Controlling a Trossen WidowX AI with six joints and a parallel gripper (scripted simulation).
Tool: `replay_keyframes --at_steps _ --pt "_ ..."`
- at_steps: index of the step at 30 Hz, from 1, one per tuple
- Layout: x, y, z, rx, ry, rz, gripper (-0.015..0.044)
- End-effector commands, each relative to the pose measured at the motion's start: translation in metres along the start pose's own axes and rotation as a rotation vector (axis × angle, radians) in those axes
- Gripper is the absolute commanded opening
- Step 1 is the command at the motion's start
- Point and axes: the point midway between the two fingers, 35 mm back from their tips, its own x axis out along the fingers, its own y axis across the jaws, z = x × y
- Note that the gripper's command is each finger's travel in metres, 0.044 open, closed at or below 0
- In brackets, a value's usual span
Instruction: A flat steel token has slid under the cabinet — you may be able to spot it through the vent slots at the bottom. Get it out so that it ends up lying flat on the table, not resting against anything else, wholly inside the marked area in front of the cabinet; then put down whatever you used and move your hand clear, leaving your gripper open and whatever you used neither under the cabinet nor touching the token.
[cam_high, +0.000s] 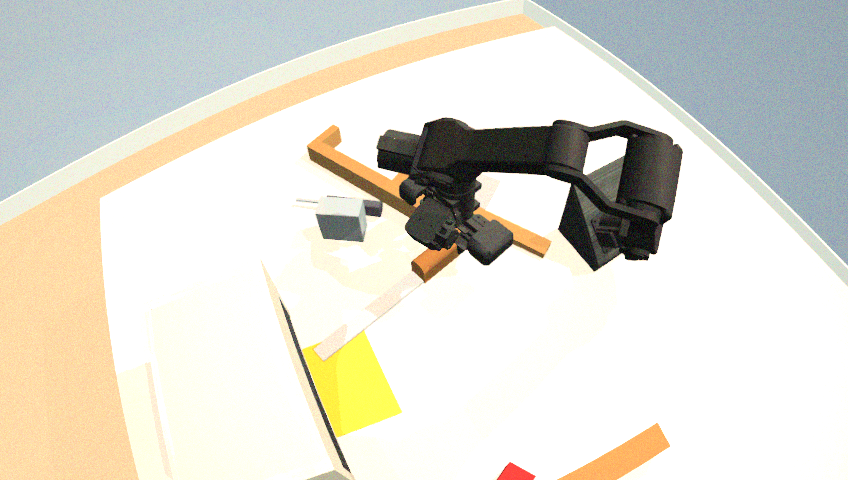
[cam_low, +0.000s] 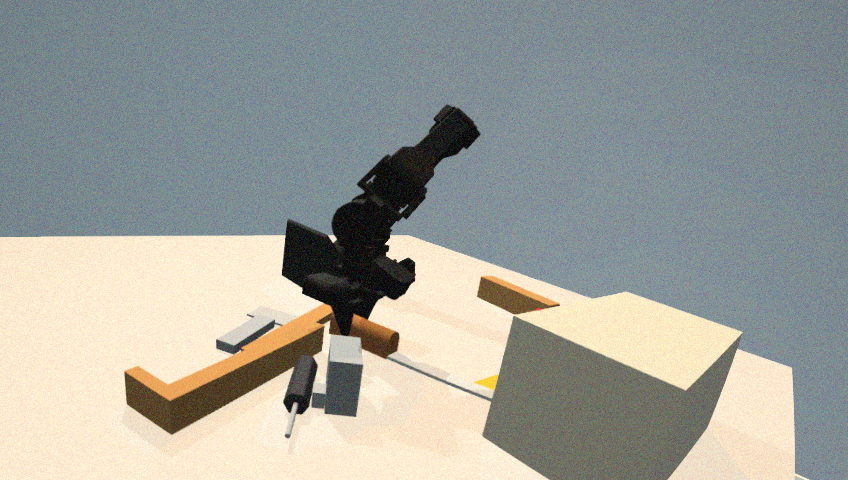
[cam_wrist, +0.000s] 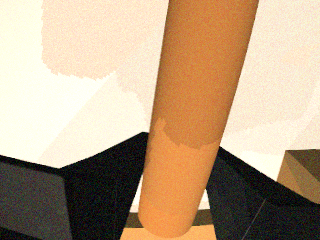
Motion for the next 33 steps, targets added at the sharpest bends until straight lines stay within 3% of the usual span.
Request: replay_keyframes --at_steps 1,33 --pt "-0.002 -0.005 -0.001 -0.005 -0.001 -0.004 0.0000" --pt "-0.003 -0.025 -0.023 -0.026 0.000 -0.006 0.0000"
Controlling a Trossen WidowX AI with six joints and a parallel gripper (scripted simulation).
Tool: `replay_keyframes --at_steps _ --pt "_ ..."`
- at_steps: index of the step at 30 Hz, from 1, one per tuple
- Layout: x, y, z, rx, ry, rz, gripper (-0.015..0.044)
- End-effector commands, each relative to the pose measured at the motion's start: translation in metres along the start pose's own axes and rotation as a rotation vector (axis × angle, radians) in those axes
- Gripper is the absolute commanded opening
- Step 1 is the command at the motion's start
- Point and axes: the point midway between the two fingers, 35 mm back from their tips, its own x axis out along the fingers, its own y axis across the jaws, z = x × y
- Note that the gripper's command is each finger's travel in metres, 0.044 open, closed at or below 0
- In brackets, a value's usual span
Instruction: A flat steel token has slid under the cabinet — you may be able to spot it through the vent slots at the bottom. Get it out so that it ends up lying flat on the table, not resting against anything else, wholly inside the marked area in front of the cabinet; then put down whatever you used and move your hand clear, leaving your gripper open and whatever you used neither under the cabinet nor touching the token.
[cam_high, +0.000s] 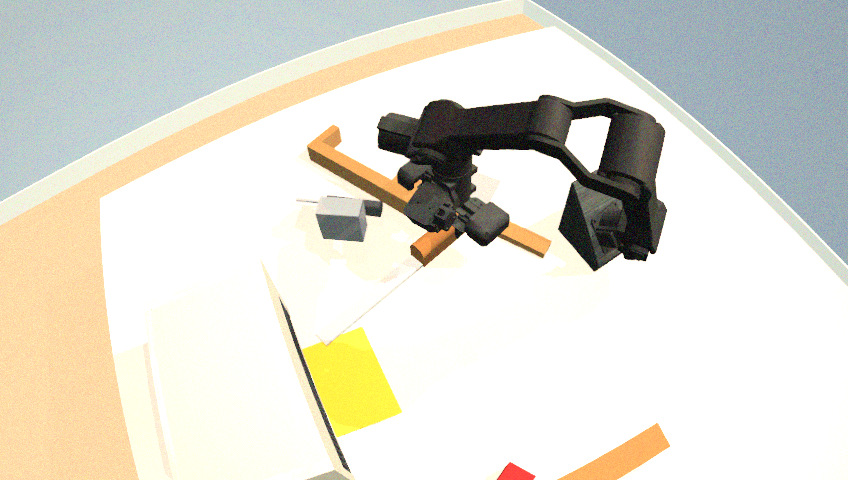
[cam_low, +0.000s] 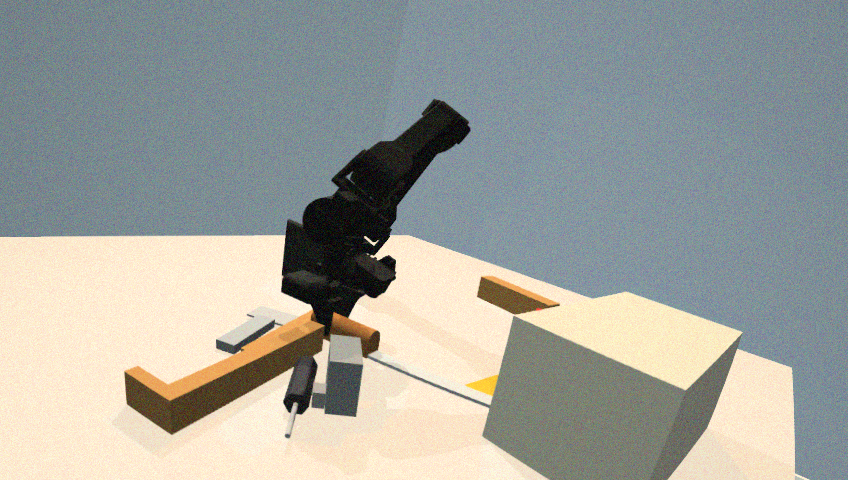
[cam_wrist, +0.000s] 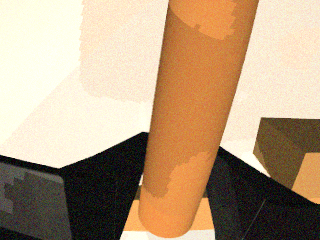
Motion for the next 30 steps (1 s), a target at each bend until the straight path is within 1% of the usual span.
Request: replay_keyframes --at_steps 1,7,8,10,13,28,30 --pt "-0.0005 0.0001 -0.0019 0.000 -0.002 -0.001 0.0026" --pt "-0.0001 0.0003 -0.0014 0.002 0.000 0.001 0.0184" --pt "-0.0001 0.0003 -0.0014 0.002 0.000 0.001 0.0200" --pt "-0.0001 0.0003 -0.0013 0.001 -0.001 0.001 0.0200" --pt "-0.0003 0.0003 -0.0013 0.001 -0.004 -0.002 0.0270" --pt "0.0046 0.0007 -0.0030 0.002 -0.004 -0.002 0.0270" --pt "0.0024 -0.0005 -0.0022 -0.003 -0.002 -0.006 0.0217"
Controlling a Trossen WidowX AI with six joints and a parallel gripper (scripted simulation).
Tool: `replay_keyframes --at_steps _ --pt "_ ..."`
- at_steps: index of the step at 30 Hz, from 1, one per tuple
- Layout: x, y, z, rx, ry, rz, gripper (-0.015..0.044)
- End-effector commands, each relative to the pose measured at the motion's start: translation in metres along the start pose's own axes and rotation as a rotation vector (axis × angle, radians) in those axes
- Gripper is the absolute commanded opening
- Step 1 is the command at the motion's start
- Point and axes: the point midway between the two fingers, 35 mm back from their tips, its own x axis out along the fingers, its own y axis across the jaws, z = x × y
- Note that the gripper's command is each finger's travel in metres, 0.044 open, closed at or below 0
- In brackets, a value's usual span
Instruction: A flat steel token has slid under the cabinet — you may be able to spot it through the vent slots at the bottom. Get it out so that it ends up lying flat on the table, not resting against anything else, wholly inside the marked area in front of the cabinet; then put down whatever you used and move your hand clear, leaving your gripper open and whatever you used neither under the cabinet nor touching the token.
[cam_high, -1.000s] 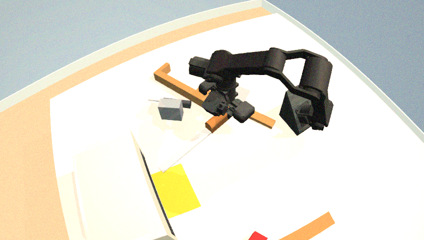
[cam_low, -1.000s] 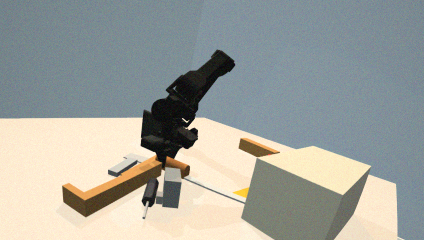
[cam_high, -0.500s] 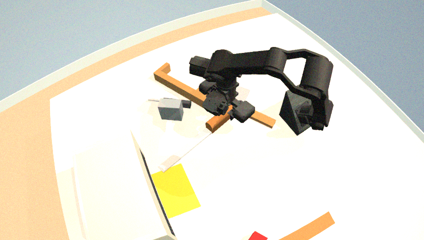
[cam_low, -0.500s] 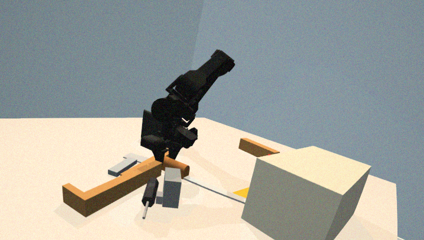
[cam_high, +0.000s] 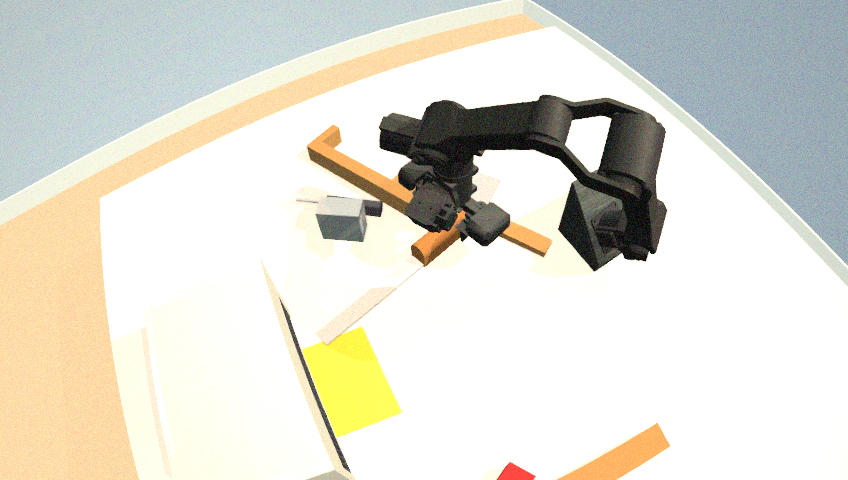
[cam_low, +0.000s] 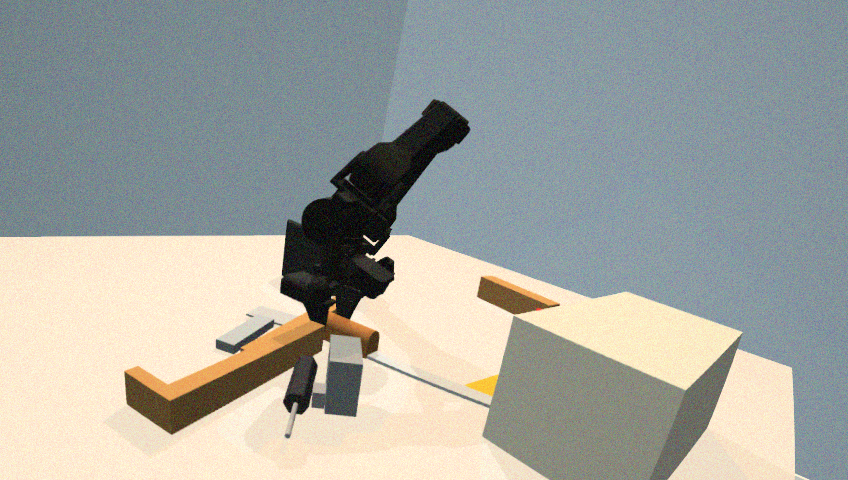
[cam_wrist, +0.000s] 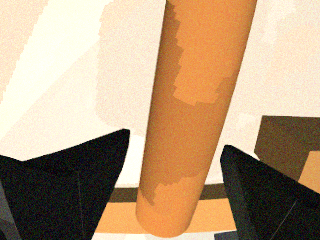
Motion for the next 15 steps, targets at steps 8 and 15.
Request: replay_keyframes --at_steps 8,15 --pt "-0.0003 -0.0001 0.0002 0.000 0.000 0.000 0.0125" --pt "-0.0003 -0.0001 0.0002 0.000 0.000 0.000 0.0000"
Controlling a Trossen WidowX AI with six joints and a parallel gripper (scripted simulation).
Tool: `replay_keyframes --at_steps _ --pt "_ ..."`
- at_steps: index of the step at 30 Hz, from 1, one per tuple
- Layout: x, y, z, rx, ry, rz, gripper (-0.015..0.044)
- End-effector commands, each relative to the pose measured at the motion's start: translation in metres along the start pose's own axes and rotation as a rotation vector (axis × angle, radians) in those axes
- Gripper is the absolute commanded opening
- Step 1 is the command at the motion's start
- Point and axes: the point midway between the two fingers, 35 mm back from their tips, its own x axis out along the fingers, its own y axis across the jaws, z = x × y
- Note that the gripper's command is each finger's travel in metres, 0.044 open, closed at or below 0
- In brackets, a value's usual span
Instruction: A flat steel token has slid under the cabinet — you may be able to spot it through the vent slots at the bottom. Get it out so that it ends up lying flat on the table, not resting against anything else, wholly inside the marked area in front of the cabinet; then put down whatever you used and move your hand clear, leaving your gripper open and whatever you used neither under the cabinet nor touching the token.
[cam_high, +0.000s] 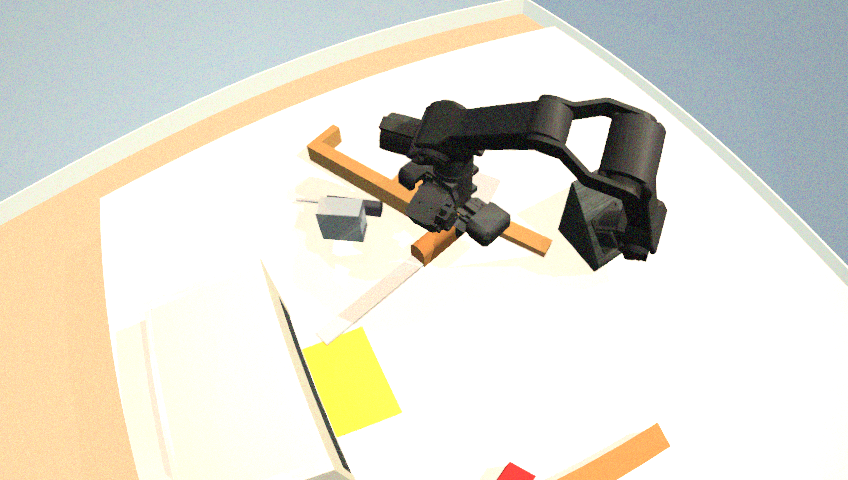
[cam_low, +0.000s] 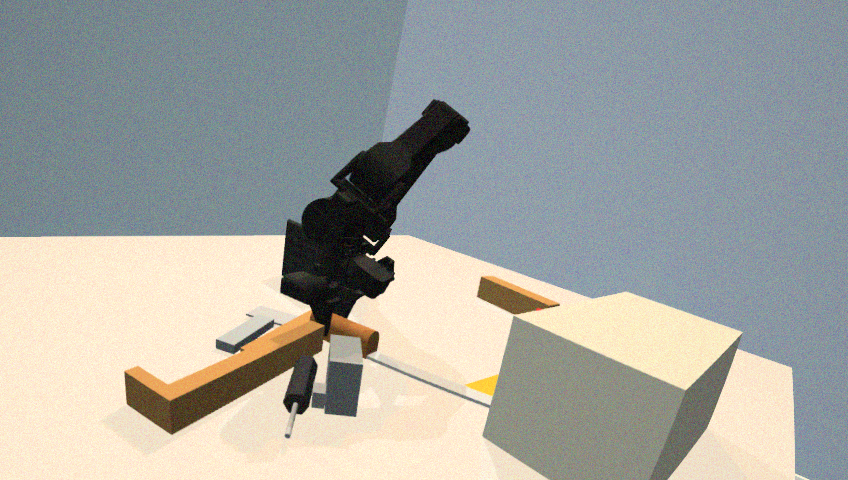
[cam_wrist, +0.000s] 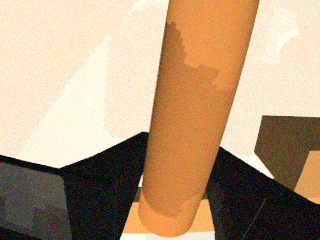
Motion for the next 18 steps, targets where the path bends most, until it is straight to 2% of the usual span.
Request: replay_keyframes --at_steps 1,18 --pt "0.000 0.000 0.000 -0.001 -0.001 -0.001 0.0000" --pt "-0.001 -0.001 0.027 -0.001 -0.003 0.001 0.0000"
